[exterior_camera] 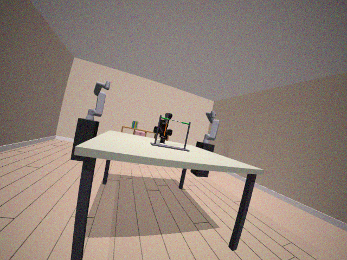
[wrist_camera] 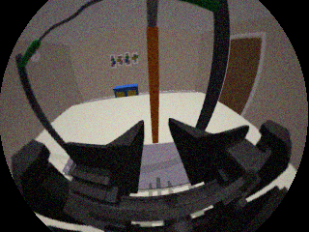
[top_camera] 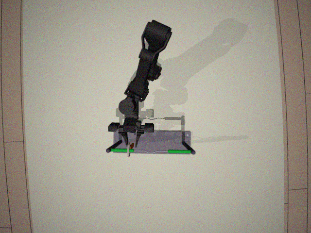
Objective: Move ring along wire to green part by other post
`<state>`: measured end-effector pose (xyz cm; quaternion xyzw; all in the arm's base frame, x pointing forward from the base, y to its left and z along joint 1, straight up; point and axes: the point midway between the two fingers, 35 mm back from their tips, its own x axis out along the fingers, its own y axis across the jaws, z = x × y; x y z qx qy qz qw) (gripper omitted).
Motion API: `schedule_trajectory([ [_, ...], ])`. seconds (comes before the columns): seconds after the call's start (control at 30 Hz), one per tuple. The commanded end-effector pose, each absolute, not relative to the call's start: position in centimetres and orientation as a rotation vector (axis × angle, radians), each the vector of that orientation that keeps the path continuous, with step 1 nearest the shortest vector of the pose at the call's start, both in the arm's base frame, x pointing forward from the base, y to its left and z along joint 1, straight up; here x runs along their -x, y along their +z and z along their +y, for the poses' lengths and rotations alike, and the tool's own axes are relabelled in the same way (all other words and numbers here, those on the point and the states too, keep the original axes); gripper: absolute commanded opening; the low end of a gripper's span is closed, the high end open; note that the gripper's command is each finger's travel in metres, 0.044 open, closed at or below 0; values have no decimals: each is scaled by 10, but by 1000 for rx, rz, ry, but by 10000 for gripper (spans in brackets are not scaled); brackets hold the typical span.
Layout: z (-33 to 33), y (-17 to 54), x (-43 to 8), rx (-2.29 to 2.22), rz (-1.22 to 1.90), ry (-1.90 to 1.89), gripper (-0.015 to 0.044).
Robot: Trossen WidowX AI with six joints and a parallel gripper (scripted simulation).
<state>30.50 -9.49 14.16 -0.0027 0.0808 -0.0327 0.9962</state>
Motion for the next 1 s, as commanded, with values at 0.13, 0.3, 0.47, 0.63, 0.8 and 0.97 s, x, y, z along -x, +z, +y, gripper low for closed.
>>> schedule_trajectory([
  [0.13,-96,141,-319,4,155,-68,160],
  [0.3,-96,138,-327,3,154,-68,160],
  [0.47,-95,136,-334,3,153,-68,160],
  [0.63,-95,134,-338,3,153,-68,160],
  [0.8,-95,134,-338,3,153,-68,160],
  [0.97,-95,134,-338,3,153,-68,160],
])
